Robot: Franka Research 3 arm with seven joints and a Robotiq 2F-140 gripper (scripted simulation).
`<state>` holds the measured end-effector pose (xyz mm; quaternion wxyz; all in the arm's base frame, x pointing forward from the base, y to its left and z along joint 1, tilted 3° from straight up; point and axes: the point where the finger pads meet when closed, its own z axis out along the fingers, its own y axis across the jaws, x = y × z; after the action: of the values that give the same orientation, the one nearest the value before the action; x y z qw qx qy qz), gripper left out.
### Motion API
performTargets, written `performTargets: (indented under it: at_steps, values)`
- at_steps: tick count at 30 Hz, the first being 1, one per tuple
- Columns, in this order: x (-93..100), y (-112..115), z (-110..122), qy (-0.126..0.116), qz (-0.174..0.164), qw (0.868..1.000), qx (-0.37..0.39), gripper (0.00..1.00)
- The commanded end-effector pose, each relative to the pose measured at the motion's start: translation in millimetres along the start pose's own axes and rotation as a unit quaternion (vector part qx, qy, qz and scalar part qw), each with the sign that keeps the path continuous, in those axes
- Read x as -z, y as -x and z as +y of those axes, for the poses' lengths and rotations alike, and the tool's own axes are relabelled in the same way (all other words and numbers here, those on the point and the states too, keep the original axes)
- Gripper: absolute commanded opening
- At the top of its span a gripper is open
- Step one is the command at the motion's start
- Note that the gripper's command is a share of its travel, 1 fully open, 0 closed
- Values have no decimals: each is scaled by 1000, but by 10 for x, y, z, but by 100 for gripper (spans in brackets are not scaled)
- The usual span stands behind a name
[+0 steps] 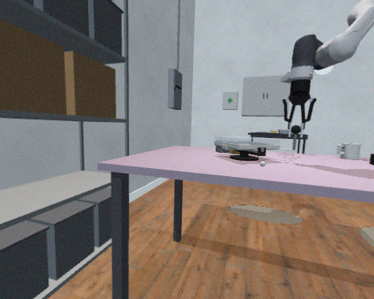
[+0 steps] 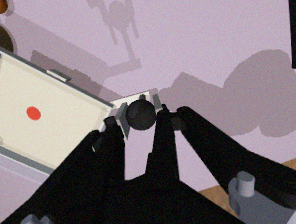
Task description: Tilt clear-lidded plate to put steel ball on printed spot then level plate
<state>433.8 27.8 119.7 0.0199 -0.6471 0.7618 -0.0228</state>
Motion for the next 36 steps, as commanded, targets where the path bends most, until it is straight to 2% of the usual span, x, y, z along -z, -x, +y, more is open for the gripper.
performTargets:
  at_steps: [1, 36]
  values:
    - [-46, -34, 20, 3, 3, 1000, 1, 0]
    - [-46, 9, 21, 3, 3, 1000, 1, 0]
